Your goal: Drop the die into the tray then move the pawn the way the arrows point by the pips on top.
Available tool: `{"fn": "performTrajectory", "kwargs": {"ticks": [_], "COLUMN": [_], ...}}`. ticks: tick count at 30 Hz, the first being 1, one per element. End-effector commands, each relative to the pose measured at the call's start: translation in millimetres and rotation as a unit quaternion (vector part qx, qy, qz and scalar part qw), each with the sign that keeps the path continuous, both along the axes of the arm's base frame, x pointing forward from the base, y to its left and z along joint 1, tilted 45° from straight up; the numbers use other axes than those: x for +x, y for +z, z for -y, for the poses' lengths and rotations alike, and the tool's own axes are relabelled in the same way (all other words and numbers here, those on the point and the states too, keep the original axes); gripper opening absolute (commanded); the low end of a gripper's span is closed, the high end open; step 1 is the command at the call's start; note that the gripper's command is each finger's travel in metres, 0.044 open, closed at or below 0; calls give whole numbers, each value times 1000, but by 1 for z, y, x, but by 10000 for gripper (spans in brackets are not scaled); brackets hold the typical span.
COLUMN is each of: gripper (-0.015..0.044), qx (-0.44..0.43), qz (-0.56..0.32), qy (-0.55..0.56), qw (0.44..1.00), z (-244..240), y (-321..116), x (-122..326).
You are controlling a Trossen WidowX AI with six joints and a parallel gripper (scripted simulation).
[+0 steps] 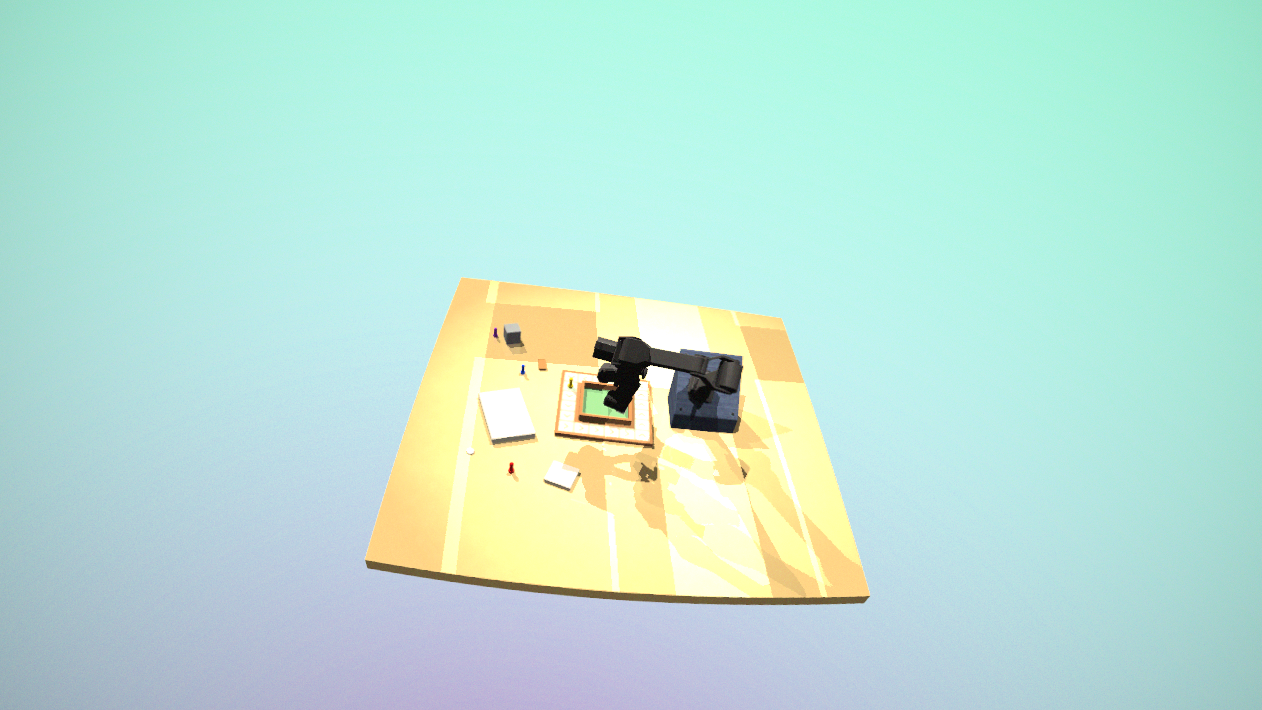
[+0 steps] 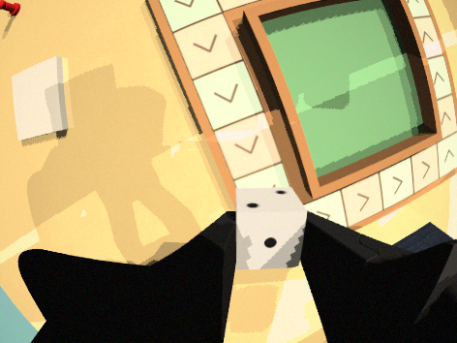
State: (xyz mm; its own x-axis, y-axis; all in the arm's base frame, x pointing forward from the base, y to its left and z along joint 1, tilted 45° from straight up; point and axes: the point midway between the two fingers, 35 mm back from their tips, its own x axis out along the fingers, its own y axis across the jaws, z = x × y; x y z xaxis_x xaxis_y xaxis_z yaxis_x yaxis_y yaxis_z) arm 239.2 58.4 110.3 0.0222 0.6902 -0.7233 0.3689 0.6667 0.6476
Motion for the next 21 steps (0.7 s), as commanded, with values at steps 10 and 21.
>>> {"fn": "performTrajectory", "kwargs": {"ticks": [10, 21], "gripper": [0, 0], "qx": [3, 9], "qz": [-153, -278], "qy": [-162, -291], "qw": [975, 915], "z": [26, 47], "y": [-36, -69], "x": [21, 31]}}
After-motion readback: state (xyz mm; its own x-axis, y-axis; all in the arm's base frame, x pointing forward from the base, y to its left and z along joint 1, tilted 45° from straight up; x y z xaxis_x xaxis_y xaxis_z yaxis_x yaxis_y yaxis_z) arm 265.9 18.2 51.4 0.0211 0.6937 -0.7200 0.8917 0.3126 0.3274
